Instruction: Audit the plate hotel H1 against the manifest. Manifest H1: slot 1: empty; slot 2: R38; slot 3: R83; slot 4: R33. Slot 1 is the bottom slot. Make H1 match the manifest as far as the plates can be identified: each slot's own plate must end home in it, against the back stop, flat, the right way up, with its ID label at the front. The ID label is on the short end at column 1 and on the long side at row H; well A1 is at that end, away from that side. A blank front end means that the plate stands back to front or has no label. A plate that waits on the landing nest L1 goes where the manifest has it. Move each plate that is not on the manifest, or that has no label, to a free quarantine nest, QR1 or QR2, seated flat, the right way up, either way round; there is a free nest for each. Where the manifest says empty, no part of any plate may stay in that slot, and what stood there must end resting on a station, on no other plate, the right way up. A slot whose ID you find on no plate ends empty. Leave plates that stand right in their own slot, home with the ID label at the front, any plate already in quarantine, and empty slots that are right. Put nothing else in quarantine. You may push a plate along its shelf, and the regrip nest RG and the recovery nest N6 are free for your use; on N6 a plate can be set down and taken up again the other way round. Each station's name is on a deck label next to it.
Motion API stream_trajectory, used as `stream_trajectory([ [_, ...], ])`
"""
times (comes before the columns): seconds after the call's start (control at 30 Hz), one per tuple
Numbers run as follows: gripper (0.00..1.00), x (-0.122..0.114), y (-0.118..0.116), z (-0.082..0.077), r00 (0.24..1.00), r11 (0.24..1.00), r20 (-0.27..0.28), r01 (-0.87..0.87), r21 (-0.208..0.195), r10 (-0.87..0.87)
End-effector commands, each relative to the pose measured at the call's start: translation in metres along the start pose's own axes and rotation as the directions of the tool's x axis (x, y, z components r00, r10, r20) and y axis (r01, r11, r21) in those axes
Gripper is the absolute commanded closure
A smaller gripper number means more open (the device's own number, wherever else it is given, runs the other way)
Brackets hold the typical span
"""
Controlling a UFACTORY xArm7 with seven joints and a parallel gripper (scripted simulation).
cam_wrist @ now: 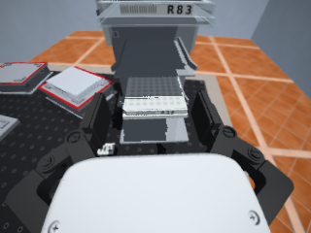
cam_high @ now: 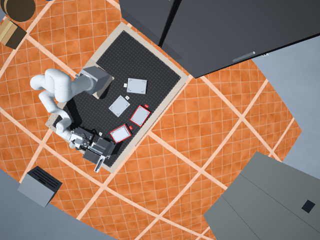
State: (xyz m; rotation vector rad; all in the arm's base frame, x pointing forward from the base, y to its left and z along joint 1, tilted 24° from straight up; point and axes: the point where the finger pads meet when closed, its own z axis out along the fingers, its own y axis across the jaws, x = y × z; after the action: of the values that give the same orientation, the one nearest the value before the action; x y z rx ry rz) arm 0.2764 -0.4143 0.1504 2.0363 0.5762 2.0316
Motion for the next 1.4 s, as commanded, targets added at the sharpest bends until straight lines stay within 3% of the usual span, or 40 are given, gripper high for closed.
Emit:
stream_trajectory([
  [0.0, 0.00, 0.001, 0.000, 0.000, 1.000, 1.000, -0.001, 0.003, 0.001, -0.003],
  [1.37, 0.00, 0.001, 0.000, -0.058, 1.000, 1.000, 0.000, 0.003, 0.001, -0.003],
])
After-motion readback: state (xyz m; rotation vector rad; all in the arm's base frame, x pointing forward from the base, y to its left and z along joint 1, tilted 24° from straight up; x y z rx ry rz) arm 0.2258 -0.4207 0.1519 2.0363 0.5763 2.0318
